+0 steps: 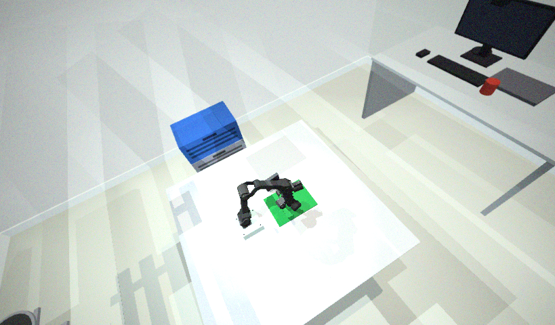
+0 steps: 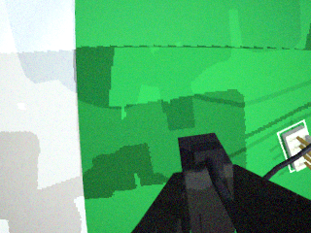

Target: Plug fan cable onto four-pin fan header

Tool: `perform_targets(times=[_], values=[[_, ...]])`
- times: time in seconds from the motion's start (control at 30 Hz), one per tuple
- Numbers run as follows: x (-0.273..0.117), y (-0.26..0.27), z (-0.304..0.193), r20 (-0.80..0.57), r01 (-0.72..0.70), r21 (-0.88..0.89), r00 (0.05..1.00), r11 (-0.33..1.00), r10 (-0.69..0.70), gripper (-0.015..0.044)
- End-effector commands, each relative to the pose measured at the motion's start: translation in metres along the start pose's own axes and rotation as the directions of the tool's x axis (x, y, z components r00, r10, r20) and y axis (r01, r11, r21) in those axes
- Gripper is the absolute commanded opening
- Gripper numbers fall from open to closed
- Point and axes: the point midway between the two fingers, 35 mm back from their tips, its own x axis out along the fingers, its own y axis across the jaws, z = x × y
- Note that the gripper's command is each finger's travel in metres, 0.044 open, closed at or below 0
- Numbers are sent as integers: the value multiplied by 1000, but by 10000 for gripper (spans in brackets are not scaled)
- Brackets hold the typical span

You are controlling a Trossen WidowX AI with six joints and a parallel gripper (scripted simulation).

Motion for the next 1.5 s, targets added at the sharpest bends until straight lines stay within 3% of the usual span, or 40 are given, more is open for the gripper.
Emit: perform_targets(times=[0.0, 0.2, 0.7, 1.1, 1.47], values=[[-14, 0, 1, -1, -4, 3, 1000, 1000, 4, 0], [-19, -1, 2, 0, -4, -19, 1000, 1000, 4, 0], [-20, -23, 11, 1, -1, -508, 1000, 861, 2, 0], [-20, -39, 19, 1, 1, -813, 1000, 583, 0, 0], [-20, -54, 28, 2, 2, -971, 1000, 238, -2, 0]])
